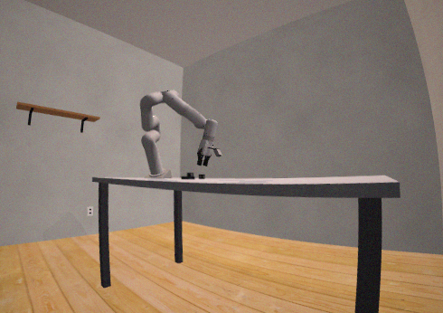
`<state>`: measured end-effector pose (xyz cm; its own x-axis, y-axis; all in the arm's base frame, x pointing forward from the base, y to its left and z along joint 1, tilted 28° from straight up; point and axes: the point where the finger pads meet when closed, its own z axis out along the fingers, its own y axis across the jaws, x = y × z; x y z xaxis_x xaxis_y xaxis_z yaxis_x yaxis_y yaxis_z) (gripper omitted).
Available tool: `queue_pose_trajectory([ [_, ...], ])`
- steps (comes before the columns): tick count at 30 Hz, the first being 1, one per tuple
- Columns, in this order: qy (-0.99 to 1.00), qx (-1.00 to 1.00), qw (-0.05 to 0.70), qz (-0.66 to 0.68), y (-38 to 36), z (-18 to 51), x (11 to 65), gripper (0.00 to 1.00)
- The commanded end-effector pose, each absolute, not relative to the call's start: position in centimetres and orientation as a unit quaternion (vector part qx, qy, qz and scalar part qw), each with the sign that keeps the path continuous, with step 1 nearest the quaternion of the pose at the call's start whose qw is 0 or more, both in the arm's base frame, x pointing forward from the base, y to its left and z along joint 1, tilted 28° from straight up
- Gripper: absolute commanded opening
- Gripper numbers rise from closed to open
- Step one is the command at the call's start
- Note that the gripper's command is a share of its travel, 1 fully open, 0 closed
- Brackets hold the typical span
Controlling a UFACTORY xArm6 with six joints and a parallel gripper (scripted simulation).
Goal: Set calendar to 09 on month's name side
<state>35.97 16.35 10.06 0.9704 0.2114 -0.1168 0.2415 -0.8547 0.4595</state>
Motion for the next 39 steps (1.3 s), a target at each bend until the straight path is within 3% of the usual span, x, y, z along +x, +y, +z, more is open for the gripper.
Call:
queue_pose_trajectory([
  [1, 0.125, 0.963, 0.239, 0.016, 16.26, 10.22, 36.16, 0.69],
  [9, 0.148, 0.959, 0.221, 0.093, 16.43, 10.18, 35.31, 0.69],
  [10, 0.148, 0.959, 0.221, 0.093, 16.43, 10.18, 35.31, 1.0],
  [29, 0.153, 0.959, 0.222, 0.092, 16.43, 10.18, 35.31, 1.0],
  [39, 0.273, 0.932, 0.231, 0.063, 16.45, 10.2, 35.28, 1.0],
])
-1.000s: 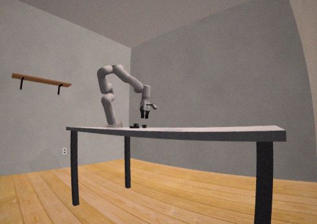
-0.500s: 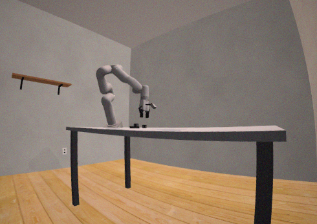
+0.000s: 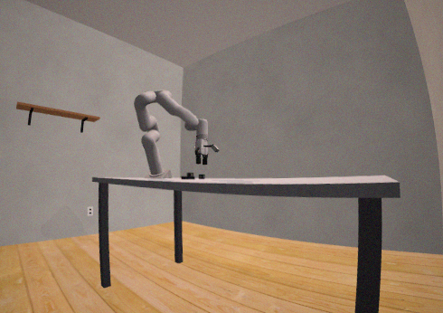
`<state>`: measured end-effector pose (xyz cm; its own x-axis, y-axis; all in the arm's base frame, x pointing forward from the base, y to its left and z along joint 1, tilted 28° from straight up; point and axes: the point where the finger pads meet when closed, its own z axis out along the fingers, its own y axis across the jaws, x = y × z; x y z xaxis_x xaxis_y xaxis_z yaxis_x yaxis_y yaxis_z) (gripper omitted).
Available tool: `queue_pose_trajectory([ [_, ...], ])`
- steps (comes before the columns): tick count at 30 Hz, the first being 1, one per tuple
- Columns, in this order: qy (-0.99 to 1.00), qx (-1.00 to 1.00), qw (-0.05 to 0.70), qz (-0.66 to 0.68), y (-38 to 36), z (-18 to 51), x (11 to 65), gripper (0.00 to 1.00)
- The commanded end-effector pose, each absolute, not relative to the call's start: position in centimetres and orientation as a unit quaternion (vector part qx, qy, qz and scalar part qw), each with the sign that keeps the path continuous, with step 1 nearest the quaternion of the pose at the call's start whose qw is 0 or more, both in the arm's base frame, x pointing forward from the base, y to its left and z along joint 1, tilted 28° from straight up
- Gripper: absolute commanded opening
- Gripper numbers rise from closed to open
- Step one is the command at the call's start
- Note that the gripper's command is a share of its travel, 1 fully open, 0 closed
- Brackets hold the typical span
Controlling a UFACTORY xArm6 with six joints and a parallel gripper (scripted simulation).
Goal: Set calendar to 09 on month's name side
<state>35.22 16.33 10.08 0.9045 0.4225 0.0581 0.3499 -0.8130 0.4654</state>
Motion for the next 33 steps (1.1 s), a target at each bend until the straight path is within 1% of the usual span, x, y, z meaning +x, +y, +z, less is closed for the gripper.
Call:
queue_pose_trajectory([
  [1, 0.283, 0.928, 0.232, 0.06, 16.45, 10.2, 35.28, 1.0],
  [10, 0.414, 0.878, 0.238, 0.027, 16.46, 10.21, 35.25, 1.0],
  [13, 0.415, 0.878, 0.238, 0.026, 16.46, 10.21, 35.25, 1.0],
  [15, 0.473, 0.848, 0.24, 0.01, 16.47, 10.22, 35.23, 1.0],
  [33, 0.669, 0.703, 0.235, -0.05, 16.49, 10.25, 35.17, 1.0],
])
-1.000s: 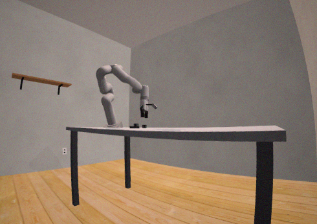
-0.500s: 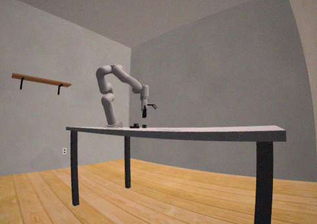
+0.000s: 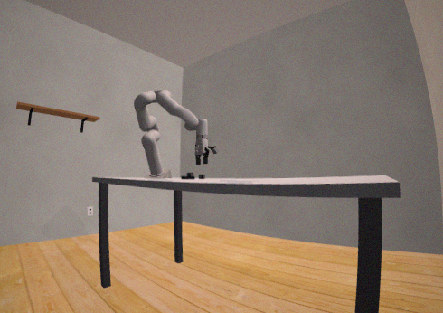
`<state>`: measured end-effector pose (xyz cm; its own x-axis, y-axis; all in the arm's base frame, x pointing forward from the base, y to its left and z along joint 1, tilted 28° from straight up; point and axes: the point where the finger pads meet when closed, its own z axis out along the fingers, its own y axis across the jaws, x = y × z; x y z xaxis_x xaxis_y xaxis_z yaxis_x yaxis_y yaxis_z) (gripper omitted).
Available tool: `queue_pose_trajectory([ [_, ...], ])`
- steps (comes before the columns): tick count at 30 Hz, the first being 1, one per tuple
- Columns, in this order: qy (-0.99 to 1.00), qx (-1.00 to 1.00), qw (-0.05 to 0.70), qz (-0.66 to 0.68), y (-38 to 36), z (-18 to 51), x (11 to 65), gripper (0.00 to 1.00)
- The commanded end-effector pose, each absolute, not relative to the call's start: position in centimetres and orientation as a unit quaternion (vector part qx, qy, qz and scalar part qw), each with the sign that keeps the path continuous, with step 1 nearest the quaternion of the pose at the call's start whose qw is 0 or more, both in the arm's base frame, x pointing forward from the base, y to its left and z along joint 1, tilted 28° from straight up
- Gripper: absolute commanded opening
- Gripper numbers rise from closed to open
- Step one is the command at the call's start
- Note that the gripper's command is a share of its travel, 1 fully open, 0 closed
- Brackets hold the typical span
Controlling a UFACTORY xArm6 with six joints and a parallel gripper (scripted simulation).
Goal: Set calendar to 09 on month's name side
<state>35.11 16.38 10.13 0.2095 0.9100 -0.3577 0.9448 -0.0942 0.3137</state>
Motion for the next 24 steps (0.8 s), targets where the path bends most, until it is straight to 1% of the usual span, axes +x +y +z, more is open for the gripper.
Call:
queue_pose_trajectory([
  [1, 0.69, 0.683, 0.233, -0.057, 16.5, 10.25, 35.17, 1.0],
  [10, 0.771, 0.589, 0.224, -0.086, 16.51, 10.26, 35.14, 1.0],
  [17, 0.782, 0.575, 0.223, -0.09, 16.51, 10.27, 35.13, 1.0],
  [18, 0.782, 0.575, 0.223, -0.09, 16.51, 10.27, 35.13, 0.47],
  [24, 0.782, 0.575, 0.223, -0.09, 16.51, 10.27, 35.13, 0.47],
])
